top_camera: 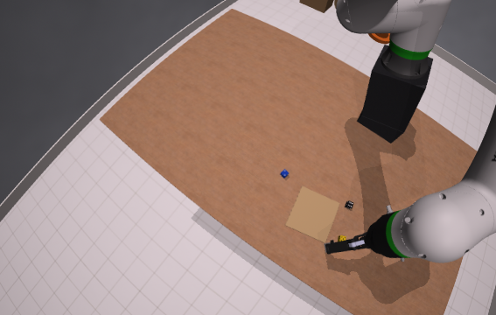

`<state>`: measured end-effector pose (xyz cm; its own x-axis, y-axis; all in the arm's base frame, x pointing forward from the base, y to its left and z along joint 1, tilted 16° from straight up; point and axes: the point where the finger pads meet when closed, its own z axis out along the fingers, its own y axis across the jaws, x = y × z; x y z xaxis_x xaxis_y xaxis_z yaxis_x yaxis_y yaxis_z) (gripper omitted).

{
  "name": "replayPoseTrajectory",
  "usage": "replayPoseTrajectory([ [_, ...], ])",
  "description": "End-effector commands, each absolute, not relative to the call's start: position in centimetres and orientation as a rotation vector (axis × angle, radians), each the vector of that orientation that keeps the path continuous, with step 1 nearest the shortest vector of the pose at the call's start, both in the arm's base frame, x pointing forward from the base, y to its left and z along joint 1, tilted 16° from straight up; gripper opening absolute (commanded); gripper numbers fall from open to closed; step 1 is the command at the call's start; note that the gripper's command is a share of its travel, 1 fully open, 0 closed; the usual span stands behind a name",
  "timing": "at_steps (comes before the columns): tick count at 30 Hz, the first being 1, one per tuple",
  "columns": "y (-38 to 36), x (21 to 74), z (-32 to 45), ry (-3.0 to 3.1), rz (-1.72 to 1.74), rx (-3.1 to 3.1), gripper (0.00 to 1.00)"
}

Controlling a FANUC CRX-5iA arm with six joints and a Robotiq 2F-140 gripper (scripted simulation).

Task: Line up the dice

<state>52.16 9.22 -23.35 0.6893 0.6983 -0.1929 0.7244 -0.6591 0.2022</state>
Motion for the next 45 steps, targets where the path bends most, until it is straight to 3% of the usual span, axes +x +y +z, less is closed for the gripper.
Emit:
replayPoseTrajectory([
  [1, 9.2, 52.2, -23.3, 1.135, -0.142, 2.639, 1.0],
  [23, 9.3, 52.2, -23.0, 1.135, -0.142, 2.639, 1.0],
  [45, 11.9, 52.0, -14.2, 1.135, -0.142, 2.639, 1.0],
])
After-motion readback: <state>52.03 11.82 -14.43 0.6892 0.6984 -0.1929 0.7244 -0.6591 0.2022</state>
